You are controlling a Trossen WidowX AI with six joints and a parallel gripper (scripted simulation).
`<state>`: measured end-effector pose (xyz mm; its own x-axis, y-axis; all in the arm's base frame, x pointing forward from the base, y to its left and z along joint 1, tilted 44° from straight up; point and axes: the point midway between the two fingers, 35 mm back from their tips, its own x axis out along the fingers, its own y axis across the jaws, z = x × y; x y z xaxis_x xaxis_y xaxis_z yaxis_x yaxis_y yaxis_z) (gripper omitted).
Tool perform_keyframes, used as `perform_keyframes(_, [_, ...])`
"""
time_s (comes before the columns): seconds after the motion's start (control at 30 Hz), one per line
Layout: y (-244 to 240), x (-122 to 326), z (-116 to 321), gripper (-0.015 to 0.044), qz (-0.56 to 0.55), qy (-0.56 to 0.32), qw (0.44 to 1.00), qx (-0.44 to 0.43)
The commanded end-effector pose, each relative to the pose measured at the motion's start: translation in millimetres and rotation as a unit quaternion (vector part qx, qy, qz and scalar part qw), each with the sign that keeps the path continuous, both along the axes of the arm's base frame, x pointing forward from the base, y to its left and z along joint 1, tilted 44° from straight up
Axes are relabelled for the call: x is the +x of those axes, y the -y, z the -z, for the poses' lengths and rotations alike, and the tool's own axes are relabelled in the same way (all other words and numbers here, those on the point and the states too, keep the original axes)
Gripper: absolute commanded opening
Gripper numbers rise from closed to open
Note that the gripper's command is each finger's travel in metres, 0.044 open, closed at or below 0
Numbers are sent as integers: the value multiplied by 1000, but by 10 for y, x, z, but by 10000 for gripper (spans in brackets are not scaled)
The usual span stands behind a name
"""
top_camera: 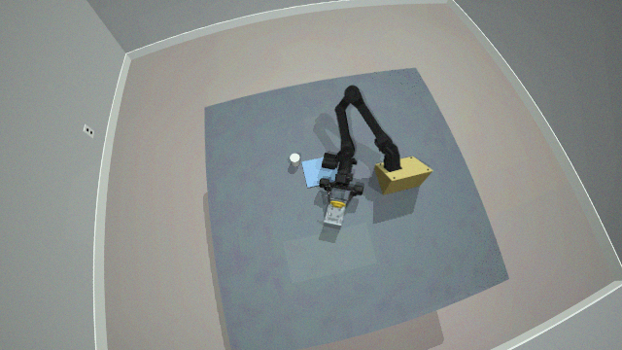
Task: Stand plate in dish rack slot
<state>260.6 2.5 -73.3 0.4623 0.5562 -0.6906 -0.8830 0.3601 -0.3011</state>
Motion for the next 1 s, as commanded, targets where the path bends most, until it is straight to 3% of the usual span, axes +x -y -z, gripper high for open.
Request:
perform_keyframes(0.0, [0,0,0,315,0,0,1000,0])
perform_keyframes(0.13, [0,0,0,400,0,0,1000,0])
perform_keyframes(0.37, [-10,5,-12,400,0,0,1000,0])
perform_keyframes(0.73, [-735,149,-796,400,-2,7,1000,-3])
perform_keyframes(0.97, [-781,166,-848,400,2,3,1000,-1])
